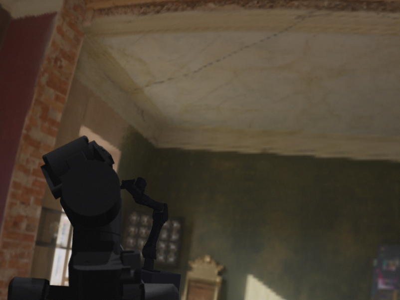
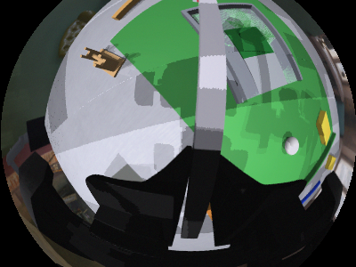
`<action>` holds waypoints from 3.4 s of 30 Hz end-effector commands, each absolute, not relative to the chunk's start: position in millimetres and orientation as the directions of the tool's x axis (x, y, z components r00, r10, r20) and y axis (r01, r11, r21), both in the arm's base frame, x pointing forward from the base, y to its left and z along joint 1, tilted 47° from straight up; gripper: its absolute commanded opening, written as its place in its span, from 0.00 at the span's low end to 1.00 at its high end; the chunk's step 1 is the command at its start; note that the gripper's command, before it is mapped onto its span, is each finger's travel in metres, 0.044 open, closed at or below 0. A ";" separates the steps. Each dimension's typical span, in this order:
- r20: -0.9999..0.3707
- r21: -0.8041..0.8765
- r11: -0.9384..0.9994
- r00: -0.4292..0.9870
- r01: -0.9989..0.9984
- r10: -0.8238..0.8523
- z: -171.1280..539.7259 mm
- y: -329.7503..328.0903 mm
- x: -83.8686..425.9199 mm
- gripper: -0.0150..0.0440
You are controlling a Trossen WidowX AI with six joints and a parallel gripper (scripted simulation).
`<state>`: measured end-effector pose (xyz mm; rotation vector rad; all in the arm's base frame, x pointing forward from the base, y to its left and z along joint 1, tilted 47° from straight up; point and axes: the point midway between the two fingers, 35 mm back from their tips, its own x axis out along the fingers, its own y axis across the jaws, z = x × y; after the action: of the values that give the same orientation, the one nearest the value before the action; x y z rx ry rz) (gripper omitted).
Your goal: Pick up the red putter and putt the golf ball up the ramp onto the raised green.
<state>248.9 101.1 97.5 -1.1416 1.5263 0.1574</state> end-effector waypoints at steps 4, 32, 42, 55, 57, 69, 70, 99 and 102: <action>-0.800 -0.567 0.626 0.177 -0.535 -0.573 129.5 73.5 244.5 0.25; -0.708 -0.632 0.741 0.221 0.226 -0.671 210.2 -25.7 193.9 0.25; -0.695 -0.658 0.706 0.151 0.263 -0.703 194.4 -40.9 199.4 0.25; -0.686 -0.675 0.680 0.098 0.286 -0.721 177.9 -57.7 202.5 0.25; -0.686 -0.674 0.681 0.099 0.286 -0.721 175.7 -60.0 202.9 0.25; -0.684 -0.675 0.679 0.099 0.287 -0.723 163.2 -74.0 204.2 0.25; -0.684 -0.676 0.679 0.099 0.287 -0.723 162.7 -74.6 204.3 0.25; -0.686 -0.678 0.679 0.089 0.281 -0.722 178.4 -92.8 197.5 0.25; -0.694 -0.670 0.688 0.092 0.280 -0.714 160.5 -74.7 211.7 0.25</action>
<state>200.6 -88.9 175.4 -0.4133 1.2687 -0.7870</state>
